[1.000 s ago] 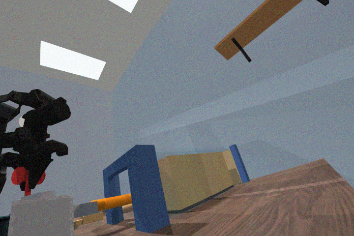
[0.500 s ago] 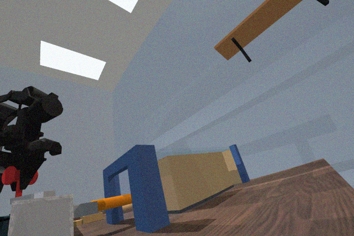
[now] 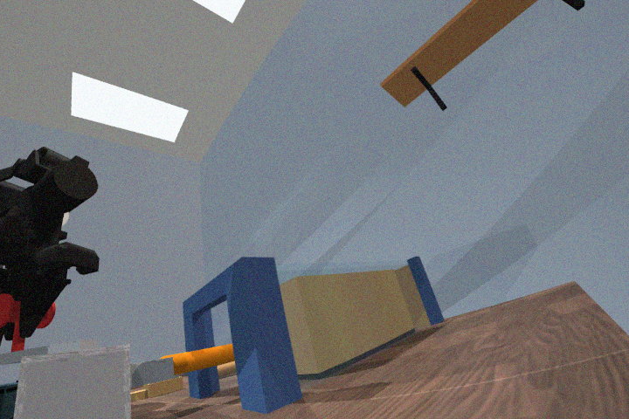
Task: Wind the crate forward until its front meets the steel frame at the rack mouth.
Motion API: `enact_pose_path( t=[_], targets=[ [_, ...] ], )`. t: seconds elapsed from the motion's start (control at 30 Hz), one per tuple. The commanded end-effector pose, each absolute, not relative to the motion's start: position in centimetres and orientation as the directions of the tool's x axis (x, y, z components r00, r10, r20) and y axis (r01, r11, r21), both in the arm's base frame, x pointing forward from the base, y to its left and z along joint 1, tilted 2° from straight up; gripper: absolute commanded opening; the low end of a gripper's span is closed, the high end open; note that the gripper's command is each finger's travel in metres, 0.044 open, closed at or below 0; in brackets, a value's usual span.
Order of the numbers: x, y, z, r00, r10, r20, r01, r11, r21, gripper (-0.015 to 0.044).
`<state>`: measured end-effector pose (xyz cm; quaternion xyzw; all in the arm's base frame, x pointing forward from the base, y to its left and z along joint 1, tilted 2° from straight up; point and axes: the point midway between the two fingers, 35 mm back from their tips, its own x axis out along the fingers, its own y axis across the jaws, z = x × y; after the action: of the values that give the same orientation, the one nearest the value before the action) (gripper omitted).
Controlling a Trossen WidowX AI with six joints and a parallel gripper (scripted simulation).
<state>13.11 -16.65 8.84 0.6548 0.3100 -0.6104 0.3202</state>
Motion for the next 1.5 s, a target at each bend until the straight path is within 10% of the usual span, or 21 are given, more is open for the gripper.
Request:
enact_pose_path(
  t=[0.0, 1.47],
  targets=[
    [12.4, -18.0, 8.7, 0.039, -0.013, -0.999, 0.787, -0.616, 0.039, 0.0000],
    [11.4, -23.2, 8.8, 0.037, -0.018, -0.999, 0.787, -0.616, 0.041, 0.0000]
  ],
)
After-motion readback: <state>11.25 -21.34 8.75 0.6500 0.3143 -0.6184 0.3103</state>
